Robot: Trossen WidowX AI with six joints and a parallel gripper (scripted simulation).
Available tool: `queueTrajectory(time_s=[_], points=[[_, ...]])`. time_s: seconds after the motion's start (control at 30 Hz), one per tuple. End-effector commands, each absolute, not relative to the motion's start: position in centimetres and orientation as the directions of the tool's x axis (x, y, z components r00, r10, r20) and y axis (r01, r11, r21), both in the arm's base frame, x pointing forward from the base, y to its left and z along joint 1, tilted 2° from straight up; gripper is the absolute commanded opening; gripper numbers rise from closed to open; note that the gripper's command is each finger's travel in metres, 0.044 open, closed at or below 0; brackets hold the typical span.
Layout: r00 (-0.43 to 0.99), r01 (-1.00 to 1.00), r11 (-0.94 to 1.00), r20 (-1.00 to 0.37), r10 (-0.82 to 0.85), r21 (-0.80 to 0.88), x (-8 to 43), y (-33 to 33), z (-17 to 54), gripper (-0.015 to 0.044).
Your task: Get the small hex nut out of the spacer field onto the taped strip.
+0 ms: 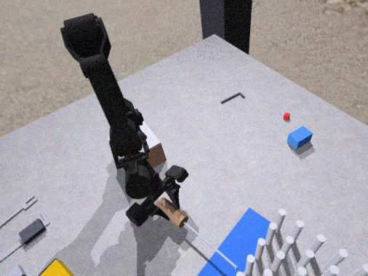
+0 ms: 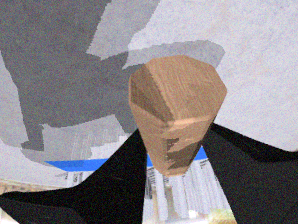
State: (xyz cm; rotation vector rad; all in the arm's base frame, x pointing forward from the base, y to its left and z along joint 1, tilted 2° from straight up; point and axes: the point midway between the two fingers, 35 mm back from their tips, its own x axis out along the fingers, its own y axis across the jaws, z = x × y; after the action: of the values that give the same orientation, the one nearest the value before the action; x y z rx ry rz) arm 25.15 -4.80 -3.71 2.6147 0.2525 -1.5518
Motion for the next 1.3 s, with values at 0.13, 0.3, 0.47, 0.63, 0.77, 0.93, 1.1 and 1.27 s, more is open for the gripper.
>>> queueTrajectory(time_s=[0.13, 0.3, 0.47, 0.63, 0.77, 0.93, 1.1, 1.27], points=[[0.469, 0.185, -0.983, -0.878, 0.098, -0.010, 25.8, -4.7, -3.8, 0.0000], [0.469, 0.185, -0.983, -0.878, 0.097, -0.010, 26.2, -4.7, -3.8, 0.0000], [0.469, 0.185, -0.983, -0.878, 0.097, -0.010, 26.5, -4.6, -3.8, 0.0000], [0.470, 0.185, -0.983, -0.877, 0.097, -0.010, 26.9, -4.6, -3.8, 0.0000], [0.470, 0.185, -0.983, -0.877, 0.097, -0.010, 27.2, -4.5, -3.8, 0.0000], [0.470, 0.184, -0.983, -0.877, 0.097, -0.010, 27.5, -4.5, -3.8, 0.0000], [0.470, 0.184, -0.983, -0.877, 0.097, -0.010, 27.9, -4.4, -3.8, 0.0000], [0.470, 0.184, -0.983, -0.877, 0.097, -0.010, 28.2, -4.4, -3.7, 0.0000]])
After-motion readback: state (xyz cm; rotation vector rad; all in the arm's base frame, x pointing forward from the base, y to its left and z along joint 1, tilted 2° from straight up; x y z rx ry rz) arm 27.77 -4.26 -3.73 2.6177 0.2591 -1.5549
